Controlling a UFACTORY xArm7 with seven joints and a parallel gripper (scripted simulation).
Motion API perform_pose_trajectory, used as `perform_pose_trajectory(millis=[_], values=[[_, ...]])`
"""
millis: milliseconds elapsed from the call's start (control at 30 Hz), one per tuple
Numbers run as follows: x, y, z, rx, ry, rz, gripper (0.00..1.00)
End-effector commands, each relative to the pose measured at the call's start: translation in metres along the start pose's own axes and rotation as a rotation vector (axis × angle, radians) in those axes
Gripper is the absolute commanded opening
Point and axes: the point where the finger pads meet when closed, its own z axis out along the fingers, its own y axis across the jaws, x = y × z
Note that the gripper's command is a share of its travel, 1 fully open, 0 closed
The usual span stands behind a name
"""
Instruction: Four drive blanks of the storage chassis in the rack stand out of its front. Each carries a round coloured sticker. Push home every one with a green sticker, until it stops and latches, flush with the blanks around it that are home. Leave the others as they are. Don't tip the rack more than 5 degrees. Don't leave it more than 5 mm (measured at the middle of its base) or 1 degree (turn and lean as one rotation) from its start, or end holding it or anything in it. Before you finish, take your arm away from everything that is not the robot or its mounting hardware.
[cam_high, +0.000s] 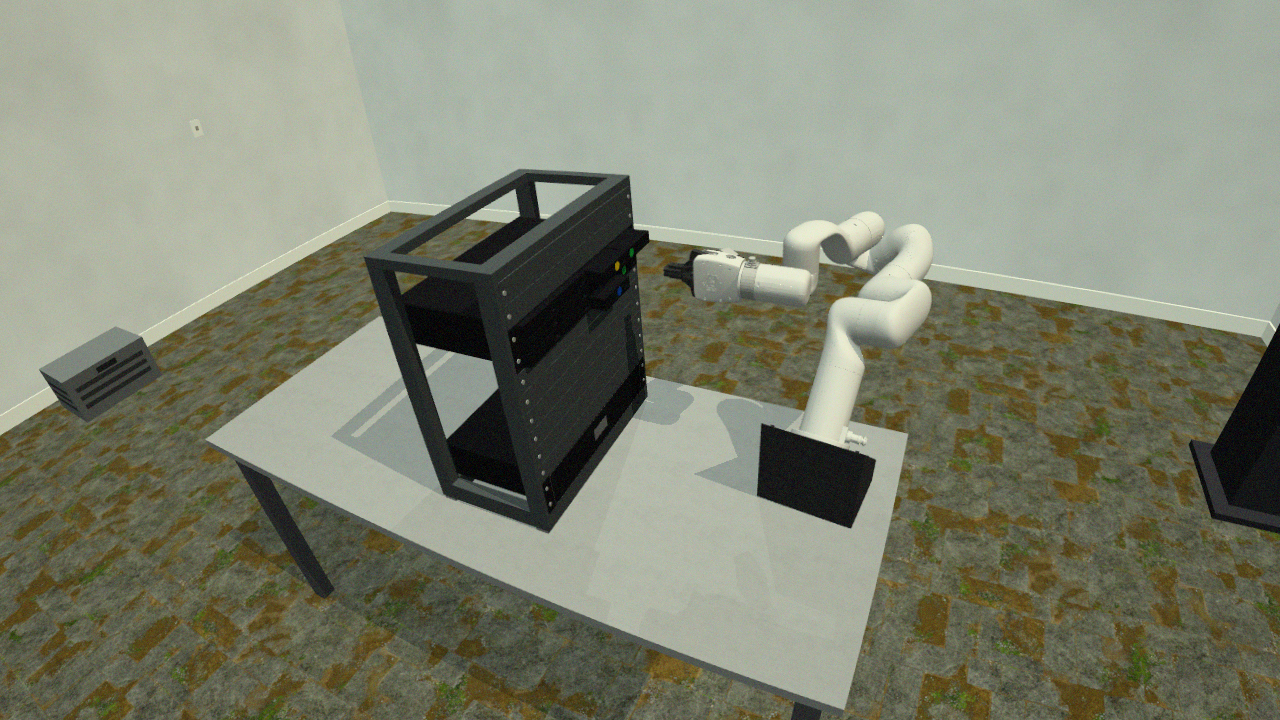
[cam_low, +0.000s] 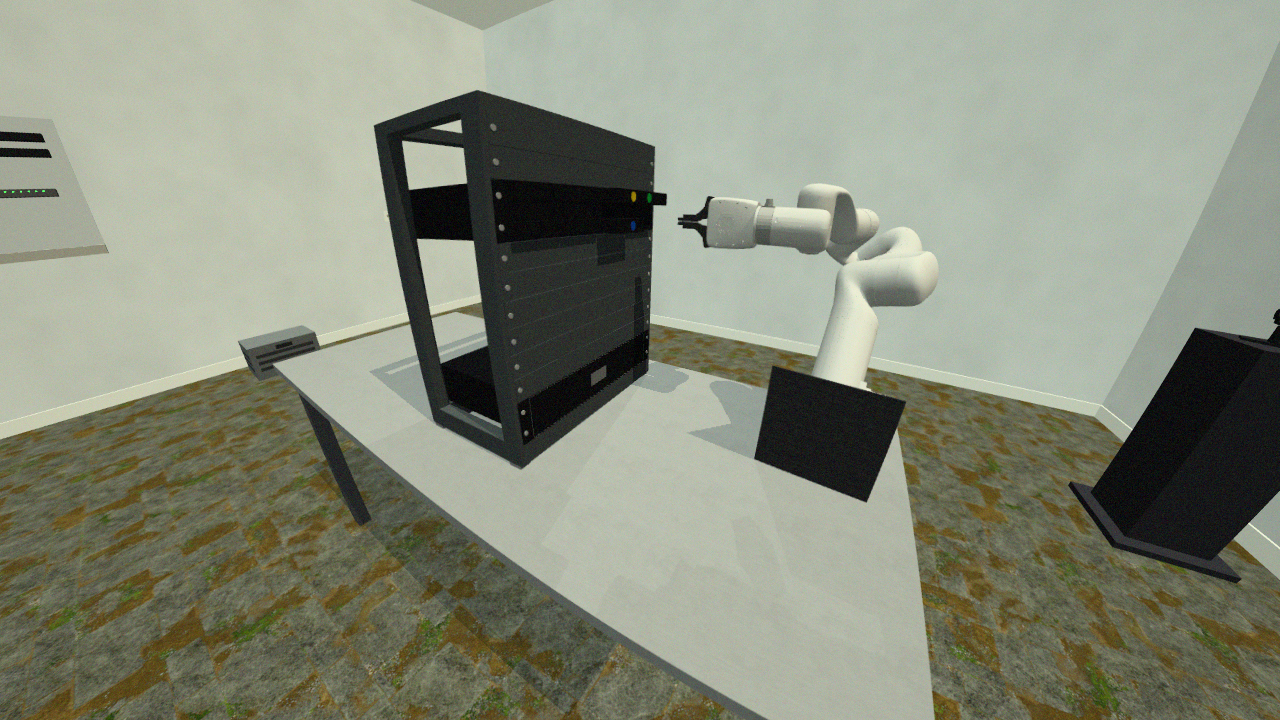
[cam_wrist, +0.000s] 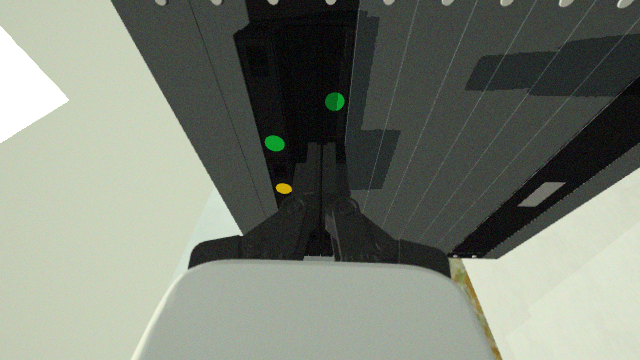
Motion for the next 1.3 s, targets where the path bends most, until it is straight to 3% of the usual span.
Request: perform_pose_trajectory(millis=[0,400,867,1267], values=[[0.001,-0.022,0.000,0.002,0.002,0.001,0.00],[0.001,-0.048,-0.001,0.002,0.002,0.001,0.00],[0.001,-0.048,0.050,0.002,0.002,0.001,0.00],[0.001,-0.048,0.052,0.002,0.002,0.001,0.00]])
